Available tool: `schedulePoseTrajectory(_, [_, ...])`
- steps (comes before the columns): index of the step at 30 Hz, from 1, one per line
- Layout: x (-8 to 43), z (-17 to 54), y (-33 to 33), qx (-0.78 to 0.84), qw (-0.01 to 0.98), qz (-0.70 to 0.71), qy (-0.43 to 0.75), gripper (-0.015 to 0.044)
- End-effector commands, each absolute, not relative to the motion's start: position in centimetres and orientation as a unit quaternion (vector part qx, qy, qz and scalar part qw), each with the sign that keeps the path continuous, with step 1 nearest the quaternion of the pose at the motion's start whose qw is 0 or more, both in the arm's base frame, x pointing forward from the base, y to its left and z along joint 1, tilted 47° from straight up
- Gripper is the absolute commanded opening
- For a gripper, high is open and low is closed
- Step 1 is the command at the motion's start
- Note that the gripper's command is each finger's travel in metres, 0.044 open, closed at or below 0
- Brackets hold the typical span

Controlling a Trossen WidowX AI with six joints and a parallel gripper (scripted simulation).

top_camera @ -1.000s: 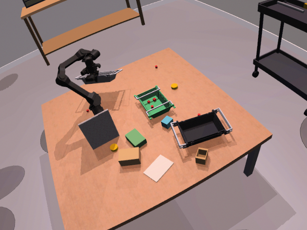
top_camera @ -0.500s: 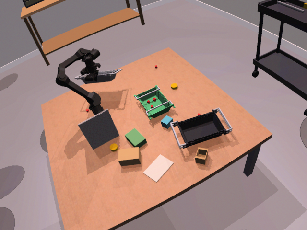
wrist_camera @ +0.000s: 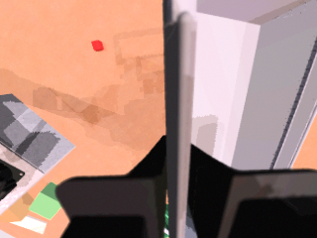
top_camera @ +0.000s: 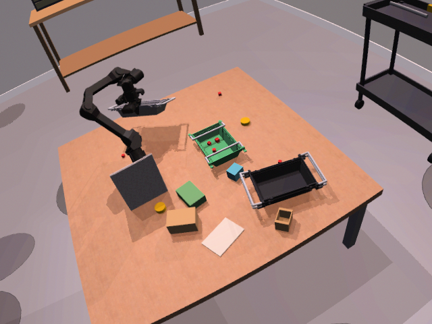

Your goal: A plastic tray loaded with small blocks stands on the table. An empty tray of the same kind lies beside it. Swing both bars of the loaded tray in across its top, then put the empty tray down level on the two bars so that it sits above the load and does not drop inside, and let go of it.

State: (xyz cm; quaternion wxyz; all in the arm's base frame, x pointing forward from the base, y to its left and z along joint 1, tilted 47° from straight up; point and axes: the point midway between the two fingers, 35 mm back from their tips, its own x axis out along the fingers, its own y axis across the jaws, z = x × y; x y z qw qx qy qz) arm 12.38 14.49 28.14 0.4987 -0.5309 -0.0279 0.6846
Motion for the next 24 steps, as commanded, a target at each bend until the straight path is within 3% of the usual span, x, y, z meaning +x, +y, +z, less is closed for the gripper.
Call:
schedulePoseTrajectory(1, [13.9,28.2,14.3,-0.530,0.509,0.678,-0.017,0.0000])
schedulePoseTrajectory(24, [21.8,24.9,11.5,-0.487,0.551,0.672,0.081,0.0000])
